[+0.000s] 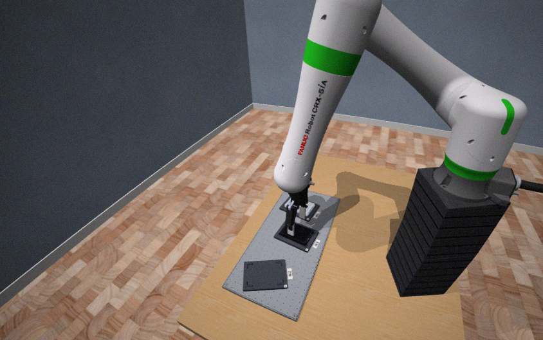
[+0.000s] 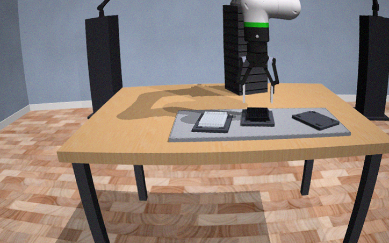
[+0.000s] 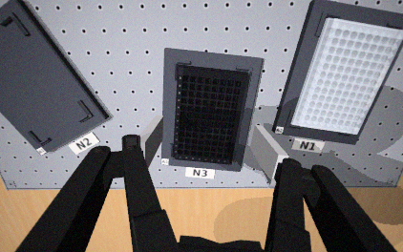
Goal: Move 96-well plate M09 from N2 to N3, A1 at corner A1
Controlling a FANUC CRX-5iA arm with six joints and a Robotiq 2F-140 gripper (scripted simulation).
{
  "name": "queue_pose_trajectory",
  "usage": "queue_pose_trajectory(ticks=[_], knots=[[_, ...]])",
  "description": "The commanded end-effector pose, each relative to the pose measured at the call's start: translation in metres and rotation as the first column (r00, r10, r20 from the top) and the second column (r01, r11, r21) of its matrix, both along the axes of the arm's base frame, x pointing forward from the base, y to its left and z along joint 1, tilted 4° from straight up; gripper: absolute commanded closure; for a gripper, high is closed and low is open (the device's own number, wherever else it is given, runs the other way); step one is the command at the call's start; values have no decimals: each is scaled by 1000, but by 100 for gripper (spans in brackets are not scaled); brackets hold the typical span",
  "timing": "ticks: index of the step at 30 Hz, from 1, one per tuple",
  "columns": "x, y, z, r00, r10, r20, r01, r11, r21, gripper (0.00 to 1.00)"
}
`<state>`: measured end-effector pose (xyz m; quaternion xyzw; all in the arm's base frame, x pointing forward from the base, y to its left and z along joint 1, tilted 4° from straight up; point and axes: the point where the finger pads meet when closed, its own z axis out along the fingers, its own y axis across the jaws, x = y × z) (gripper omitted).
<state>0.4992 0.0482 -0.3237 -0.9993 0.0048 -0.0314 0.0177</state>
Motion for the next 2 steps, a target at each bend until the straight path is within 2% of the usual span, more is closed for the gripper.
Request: queue_pose_trajectory(ticks=[1,2], knots=[[0,0,0,1000,0,0,0,1000,0,34],[0,0,0,1000,0,0,0,1000,0,34]])
